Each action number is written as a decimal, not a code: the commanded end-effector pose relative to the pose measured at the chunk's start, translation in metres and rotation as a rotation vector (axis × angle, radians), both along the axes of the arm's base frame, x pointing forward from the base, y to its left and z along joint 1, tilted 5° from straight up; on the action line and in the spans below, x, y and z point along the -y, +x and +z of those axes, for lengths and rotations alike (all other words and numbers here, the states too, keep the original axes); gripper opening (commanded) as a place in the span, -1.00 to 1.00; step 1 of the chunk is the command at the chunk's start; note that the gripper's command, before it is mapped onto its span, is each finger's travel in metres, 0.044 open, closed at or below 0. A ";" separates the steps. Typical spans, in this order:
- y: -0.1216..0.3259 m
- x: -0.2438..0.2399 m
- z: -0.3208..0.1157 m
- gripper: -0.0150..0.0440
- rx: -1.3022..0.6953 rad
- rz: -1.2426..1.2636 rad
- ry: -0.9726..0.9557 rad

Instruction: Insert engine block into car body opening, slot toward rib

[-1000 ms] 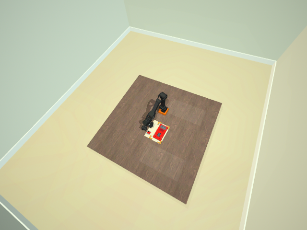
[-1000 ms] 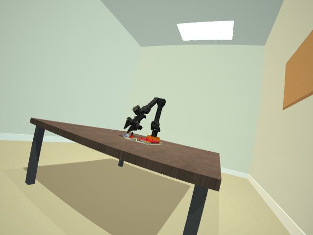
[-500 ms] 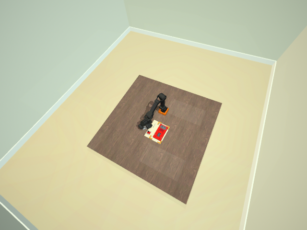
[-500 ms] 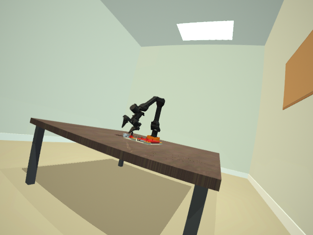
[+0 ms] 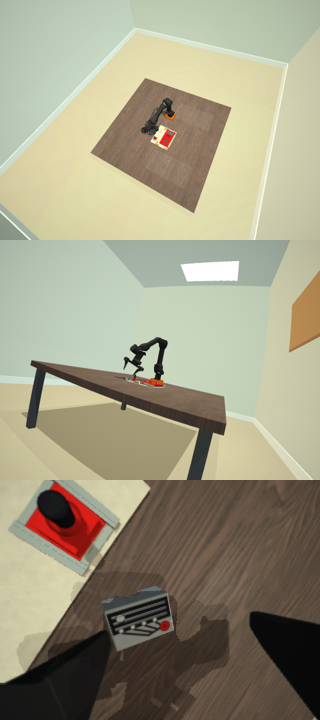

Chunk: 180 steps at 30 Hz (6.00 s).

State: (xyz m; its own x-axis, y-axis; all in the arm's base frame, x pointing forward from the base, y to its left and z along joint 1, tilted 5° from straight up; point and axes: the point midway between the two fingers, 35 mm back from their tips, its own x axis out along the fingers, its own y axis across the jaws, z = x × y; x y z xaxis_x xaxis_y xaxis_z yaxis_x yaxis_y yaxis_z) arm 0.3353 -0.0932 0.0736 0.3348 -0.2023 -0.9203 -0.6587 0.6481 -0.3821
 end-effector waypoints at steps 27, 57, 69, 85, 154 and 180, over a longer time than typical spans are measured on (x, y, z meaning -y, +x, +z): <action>-0.002 0.004 0.021 1.00 -0.035 -0.910 0.389; -0.007 0.002 0.001 1.00 -0.083 -1.458 0.525; -0.005 0.001 -0.019 1.00 -0.083 -1.458 0.525; -0.003 0.000 -0.040 0.91 -0.084 -1.458 0.525; -0.007 -0.014 0.078 -0.49 -0.095 -1.390 0.515; 0.000 -0.095 0.052 -0.49 -0.143 -1.152 0.477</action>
